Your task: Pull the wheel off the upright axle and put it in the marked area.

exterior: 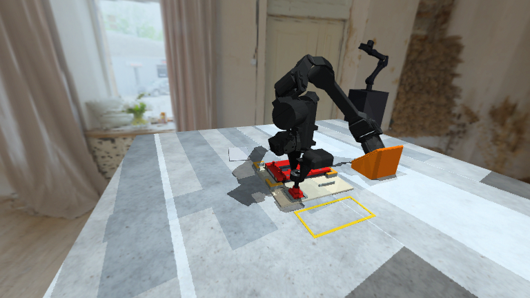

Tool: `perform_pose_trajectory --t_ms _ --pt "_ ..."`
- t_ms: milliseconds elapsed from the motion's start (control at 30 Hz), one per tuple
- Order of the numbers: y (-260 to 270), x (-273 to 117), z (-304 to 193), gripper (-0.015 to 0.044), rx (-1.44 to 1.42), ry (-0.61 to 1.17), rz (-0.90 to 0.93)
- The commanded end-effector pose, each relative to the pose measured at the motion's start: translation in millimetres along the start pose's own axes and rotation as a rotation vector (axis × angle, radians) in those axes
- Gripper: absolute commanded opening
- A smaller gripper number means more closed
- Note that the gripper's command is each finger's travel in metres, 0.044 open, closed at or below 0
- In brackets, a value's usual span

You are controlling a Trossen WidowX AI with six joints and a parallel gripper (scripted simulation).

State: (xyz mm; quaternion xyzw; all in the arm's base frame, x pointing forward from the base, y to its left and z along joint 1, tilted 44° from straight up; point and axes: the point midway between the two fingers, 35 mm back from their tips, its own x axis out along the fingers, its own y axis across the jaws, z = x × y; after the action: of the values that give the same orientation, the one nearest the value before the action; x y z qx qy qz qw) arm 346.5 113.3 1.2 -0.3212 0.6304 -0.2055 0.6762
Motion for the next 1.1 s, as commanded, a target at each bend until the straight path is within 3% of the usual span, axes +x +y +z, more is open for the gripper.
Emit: perform_pose_trajectory --t_ms 0,1067 --pt "0 -4 0 0.0000 0.008 -0.004 0.005" --pt "3 -35 -2 0.0000 -0.001 -0.003 0.003"
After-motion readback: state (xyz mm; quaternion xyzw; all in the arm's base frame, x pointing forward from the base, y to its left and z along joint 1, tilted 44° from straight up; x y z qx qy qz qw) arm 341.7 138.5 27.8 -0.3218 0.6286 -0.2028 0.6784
